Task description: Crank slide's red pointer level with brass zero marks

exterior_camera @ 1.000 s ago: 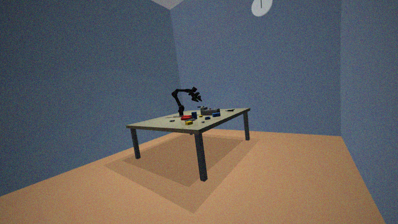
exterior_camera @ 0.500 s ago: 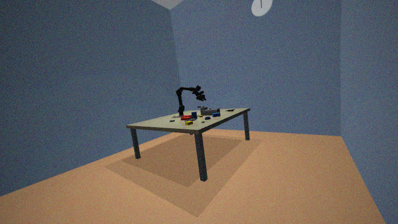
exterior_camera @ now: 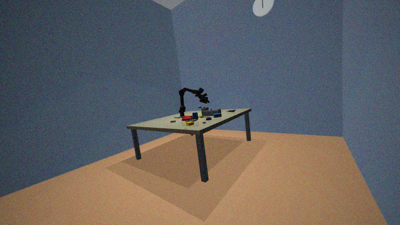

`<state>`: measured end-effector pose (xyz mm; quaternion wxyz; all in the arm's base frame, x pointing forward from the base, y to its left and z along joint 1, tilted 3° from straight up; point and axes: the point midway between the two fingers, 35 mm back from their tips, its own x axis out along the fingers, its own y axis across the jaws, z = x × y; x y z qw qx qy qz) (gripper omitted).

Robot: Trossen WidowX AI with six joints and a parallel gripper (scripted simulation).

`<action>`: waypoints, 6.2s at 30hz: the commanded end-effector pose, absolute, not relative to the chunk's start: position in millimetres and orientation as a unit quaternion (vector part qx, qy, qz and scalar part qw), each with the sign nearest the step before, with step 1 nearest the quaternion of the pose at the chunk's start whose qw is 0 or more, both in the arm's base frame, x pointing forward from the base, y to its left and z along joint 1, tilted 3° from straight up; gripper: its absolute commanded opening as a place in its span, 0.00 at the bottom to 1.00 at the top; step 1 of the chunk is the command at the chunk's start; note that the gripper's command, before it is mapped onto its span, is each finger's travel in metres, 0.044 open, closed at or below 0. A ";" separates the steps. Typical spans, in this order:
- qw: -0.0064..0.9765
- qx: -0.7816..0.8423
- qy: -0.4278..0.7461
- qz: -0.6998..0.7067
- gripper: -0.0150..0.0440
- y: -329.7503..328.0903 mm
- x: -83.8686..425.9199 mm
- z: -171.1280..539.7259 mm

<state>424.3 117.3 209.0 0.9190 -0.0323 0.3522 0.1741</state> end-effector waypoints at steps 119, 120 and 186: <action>0.914 -0.033 0.365 0.175 0.52 118.6 423.2 174.9; 0.914 -0.033 0.365 0.175 0.57 118.6 423.2 174.9; 0.914 -0.033 0.365 0.176 0.91 118.7 423.2 175.0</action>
